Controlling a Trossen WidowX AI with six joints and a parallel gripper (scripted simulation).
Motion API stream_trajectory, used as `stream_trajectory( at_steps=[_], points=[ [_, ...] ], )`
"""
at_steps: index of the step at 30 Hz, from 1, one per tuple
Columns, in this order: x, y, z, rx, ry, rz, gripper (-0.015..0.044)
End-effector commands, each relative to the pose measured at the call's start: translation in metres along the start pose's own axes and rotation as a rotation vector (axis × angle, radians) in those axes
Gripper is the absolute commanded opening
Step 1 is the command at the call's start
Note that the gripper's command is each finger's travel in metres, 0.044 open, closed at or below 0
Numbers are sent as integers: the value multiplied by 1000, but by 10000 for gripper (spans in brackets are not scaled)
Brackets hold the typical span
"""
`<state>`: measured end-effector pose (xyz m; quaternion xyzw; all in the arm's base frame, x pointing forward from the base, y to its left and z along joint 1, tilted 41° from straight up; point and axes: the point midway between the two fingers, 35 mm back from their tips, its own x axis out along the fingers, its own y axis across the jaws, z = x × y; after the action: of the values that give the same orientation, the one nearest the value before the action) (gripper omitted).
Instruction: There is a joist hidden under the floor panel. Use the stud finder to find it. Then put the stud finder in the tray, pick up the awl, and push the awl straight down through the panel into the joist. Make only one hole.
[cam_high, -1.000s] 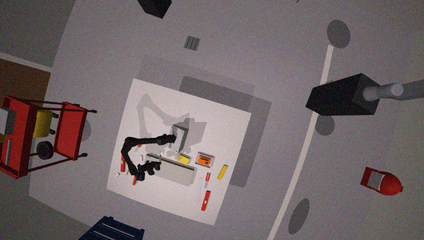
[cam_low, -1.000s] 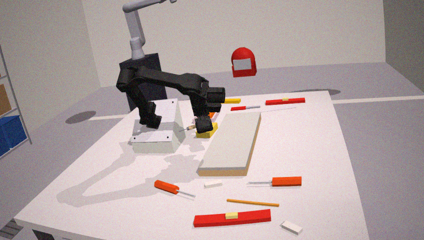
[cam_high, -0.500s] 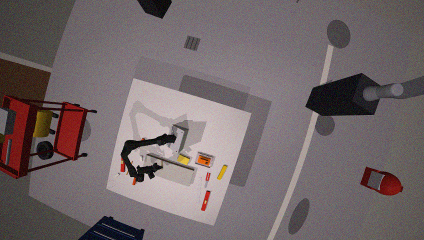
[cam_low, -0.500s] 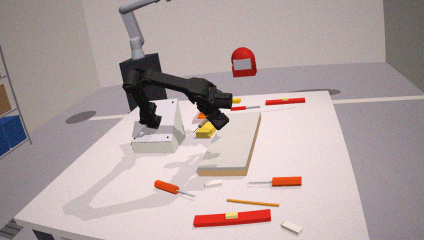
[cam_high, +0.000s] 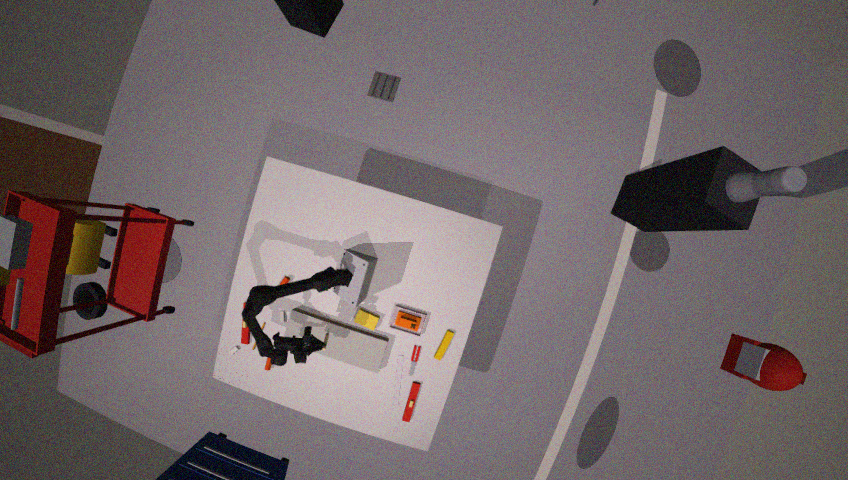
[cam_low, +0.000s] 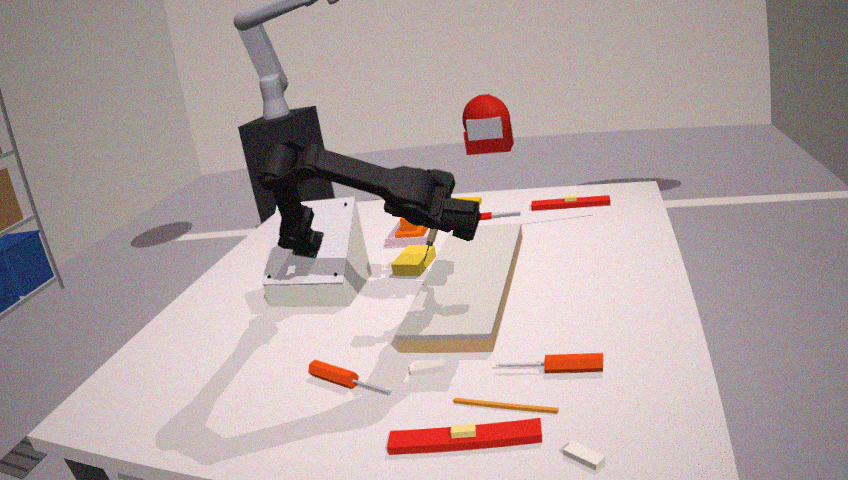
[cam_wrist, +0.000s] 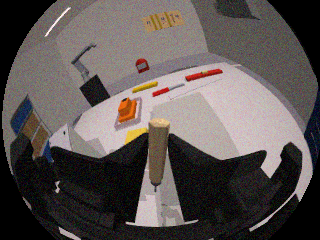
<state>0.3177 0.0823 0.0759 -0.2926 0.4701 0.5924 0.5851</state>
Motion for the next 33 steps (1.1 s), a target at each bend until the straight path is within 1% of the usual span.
stream_trajectory(
  at_steps=[1,10,22,33],
  points=[
    [-1,-8,12,-141,-106,10,0],
    [-7,-22,30,-400,-291,-25,0],
    [-7,-23,29,-405,-294,-26,0],
    [-2,-29,18,-405,-293,-27,0]
  ],
)
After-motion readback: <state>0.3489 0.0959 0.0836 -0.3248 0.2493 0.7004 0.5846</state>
